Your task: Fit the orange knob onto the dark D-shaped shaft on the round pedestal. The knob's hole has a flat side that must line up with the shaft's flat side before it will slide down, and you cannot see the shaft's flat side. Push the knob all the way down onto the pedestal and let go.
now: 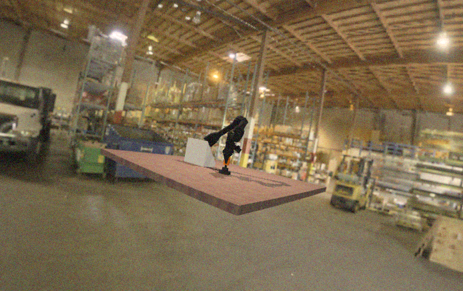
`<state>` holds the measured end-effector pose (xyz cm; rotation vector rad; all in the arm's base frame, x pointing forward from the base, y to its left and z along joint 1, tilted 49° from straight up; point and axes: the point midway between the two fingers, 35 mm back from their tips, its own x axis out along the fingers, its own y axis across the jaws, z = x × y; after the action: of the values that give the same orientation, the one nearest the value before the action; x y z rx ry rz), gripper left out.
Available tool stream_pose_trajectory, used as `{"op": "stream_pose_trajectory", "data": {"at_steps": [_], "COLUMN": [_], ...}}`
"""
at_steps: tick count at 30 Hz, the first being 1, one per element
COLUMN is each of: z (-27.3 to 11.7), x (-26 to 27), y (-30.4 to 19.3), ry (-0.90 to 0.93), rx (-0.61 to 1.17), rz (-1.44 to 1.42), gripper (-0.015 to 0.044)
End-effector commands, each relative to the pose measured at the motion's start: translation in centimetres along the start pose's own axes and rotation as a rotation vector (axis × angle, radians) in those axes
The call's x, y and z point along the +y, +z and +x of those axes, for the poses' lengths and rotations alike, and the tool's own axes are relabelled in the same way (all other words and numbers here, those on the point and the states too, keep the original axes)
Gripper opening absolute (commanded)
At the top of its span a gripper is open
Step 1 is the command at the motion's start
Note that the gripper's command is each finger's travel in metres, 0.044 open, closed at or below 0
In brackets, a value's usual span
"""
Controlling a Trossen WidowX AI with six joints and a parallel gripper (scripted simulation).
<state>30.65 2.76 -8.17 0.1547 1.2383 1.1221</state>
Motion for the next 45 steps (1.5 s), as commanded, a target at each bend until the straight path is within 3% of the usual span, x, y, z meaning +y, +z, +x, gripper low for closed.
{"op": "stream_pose_trajectory", "data": {"at_steps": [1,23,31,45], "z": [0.12,-0.23,-0.06,0.0], "x": [-0.06,-0.12,-0.32,0.01], "y": [-0.11,0.14,0.16,-0.03], "ry": [0.001,0.001,0.001,0.001], "rx": [-0.002,-0.002,-0.002,-0.002], "rz": [-0.009,-0.009,-0.218,-0.218], "gripper": [0.0,0.0,0.0,0.0]}}
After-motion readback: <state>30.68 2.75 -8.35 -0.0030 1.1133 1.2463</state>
